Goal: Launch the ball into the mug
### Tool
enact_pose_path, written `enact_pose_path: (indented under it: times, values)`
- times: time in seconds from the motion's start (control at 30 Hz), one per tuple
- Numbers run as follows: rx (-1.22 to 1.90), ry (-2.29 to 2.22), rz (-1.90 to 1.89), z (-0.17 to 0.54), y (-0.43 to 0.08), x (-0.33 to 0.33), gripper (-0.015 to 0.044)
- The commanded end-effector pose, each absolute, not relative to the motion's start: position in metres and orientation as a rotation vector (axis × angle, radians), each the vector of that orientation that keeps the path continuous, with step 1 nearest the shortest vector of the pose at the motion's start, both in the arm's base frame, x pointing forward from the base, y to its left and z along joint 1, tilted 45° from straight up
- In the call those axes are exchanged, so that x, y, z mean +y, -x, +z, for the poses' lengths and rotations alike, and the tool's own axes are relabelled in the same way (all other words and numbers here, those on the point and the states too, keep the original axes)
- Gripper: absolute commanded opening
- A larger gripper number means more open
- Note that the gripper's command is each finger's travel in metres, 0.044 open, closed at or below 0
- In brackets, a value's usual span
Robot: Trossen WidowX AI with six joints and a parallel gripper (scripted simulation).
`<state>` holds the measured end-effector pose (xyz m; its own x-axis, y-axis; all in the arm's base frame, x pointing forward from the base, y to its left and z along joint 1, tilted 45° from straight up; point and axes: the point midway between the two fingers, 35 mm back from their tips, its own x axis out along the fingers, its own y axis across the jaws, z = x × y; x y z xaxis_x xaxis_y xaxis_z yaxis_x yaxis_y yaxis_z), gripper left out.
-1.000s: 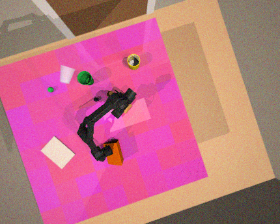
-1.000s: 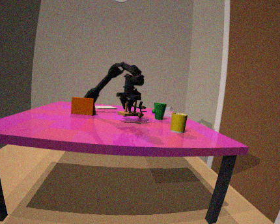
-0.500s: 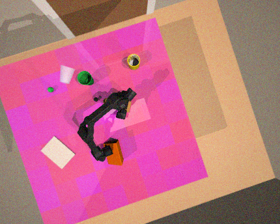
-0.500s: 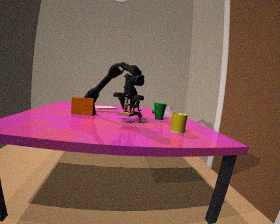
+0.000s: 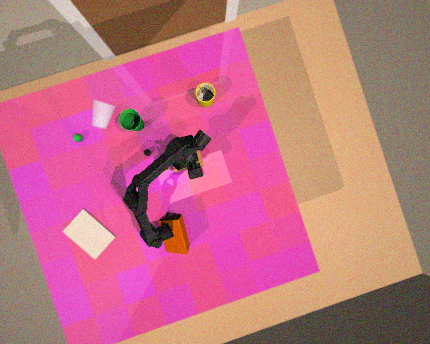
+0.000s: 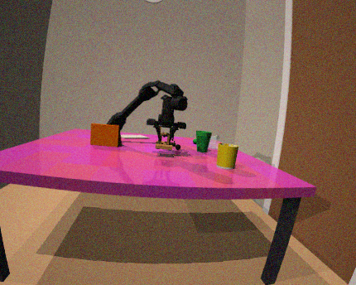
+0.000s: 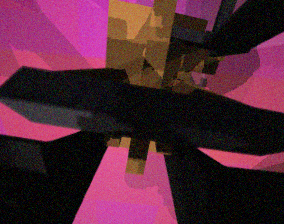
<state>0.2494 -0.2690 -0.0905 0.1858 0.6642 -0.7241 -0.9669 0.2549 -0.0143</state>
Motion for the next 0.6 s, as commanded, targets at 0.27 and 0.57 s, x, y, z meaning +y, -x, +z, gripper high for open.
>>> enact_pose_path:
  times: [0.27,0.57]
  values:
    - [0.653,0.592,1.228,-0.089,-0.258,-0.275,0.0]
    - [0.652,0.593,1.228,-0.1,-0.261,-0.266,0.0]
